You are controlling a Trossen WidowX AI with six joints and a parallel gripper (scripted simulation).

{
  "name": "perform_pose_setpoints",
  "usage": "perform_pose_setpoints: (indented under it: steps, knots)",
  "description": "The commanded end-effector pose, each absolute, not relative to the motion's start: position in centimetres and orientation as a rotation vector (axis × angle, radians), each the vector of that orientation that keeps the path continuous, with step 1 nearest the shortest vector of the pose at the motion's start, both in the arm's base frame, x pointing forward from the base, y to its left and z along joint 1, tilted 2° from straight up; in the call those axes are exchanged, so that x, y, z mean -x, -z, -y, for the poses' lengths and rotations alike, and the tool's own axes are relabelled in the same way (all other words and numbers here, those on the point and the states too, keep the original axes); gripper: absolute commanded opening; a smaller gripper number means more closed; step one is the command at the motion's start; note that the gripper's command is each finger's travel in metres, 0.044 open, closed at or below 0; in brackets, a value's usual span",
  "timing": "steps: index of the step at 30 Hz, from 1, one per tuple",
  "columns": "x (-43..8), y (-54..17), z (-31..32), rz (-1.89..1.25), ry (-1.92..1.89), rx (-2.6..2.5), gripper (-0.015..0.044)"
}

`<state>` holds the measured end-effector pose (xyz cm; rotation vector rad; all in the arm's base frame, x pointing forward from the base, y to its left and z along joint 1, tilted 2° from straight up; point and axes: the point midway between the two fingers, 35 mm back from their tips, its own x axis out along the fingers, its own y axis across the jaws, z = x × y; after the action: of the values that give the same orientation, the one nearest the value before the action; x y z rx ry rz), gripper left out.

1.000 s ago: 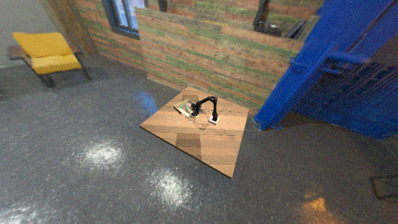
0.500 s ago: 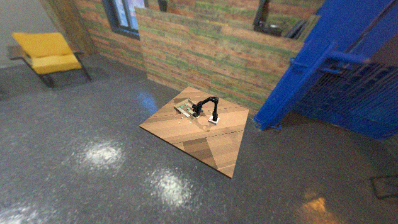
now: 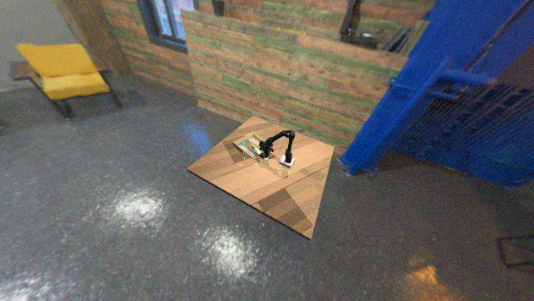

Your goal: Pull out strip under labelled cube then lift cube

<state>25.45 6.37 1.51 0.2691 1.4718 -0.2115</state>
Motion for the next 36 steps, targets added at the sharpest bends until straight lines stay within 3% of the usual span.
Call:
perform_pose_setpoints:
  steps: [1, 36]
  knots:
    - [-23.9, -0.7, -6.5, -1.506, 0.218, -0.259, 0.0]
    - [-21.2, -0.6, -7.4, -1.509, 0.217, -0.26, 0.0]
